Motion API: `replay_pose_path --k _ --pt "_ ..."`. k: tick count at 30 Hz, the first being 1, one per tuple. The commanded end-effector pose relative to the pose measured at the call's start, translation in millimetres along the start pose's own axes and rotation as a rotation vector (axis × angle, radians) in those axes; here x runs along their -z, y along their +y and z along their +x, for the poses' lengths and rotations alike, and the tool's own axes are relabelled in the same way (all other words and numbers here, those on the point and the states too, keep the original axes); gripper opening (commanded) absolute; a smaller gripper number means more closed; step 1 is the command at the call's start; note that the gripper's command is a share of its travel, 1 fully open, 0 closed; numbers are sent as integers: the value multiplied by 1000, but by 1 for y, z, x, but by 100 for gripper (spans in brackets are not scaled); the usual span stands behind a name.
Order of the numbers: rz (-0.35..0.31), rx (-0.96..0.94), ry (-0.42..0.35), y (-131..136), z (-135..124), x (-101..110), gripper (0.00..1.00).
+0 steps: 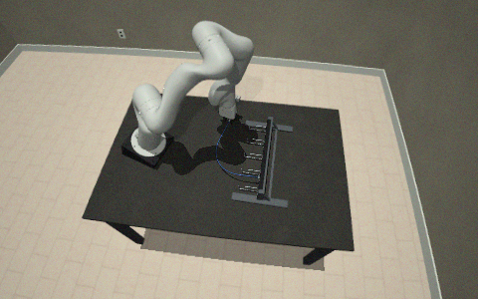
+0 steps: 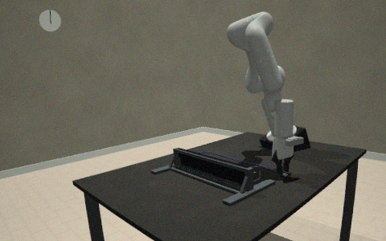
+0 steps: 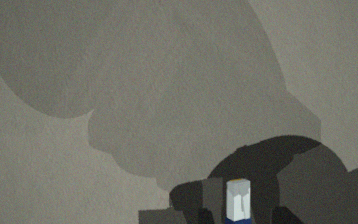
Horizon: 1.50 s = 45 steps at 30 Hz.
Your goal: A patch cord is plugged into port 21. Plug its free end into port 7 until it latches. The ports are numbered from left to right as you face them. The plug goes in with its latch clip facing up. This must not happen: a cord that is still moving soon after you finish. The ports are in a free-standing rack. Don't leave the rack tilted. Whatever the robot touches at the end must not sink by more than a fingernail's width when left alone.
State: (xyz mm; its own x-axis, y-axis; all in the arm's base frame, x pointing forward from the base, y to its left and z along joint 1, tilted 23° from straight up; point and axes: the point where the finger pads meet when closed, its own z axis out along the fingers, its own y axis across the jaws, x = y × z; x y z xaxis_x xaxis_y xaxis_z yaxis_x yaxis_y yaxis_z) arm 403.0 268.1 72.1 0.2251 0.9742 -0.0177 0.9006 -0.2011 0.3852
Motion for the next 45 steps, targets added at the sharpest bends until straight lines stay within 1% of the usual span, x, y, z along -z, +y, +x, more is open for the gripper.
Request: replay_pose_path --k 1,45 --pt "-1 0 1 0 1 0 39" --pt "-1 0 1 0 1 -9 39"
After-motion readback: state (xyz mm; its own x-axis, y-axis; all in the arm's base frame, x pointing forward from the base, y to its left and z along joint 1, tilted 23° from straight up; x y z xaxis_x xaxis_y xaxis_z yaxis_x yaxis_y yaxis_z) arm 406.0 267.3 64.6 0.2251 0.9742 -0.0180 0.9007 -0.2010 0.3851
